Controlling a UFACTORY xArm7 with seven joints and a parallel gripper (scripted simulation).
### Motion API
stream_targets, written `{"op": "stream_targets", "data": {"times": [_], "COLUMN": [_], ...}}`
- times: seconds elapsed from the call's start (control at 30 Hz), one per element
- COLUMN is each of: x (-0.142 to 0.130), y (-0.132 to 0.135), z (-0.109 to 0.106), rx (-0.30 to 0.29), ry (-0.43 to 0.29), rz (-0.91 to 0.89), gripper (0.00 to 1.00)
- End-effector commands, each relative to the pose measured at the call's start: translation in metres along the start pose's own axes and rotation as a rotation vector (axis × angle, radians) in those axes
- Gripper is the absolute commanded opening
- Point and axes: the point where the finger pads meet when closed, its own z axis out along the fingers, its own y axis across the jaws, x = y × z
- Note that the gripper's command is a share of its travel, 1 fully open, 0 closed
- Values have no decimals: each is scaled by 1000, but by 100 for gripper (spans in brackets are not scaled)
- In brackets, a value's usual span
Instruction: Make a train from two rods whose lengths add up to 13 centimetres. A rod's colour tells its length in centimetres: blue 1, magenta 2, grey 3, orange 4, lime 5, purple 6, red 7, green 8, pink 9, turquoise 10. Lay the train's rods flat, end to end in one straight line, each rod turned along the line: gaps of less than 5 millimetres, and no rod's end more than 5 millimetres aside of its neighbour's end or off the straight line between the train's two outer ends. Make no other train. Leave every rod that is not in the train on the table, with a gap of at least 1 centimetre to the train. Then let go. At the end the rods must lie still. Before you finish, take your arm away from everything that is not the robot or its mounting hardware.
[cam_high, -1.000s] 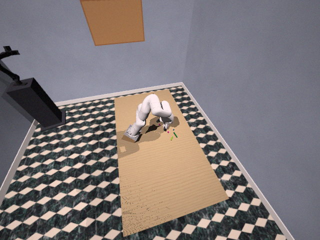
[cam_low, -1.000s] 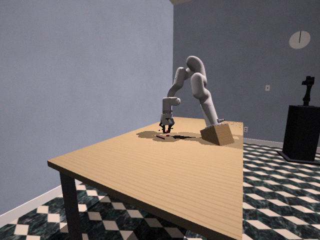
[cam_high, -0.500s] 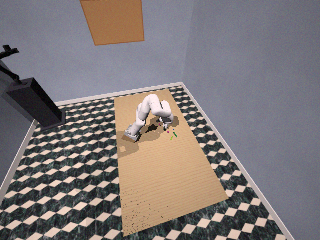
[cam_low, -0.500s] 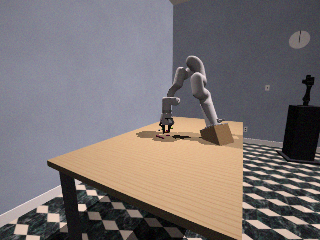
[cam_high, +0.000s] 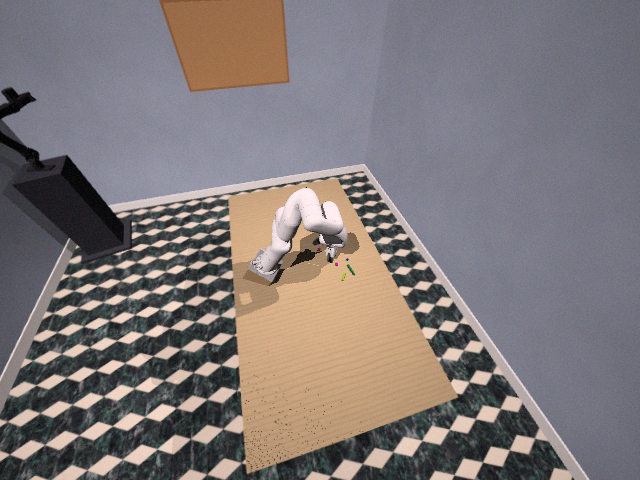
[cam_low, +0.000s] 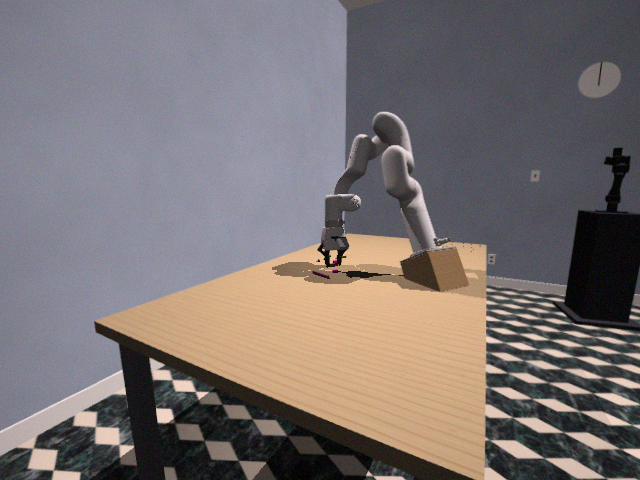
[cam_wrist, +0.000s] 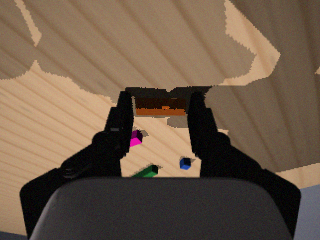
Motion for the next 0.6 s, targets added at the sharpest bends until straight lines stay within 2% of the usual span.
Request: {"op": "stream_targets", "data": {"times": [0.0,0.03,0.57], "x": [-1,-1,-1], "y": [1,1,1], "z": [-1,-1,-4], "rx": [-2,-2,-2], "ry": [-2,-2,-2], "rz": [0,0,0], "gripper": [55,59,59]}}
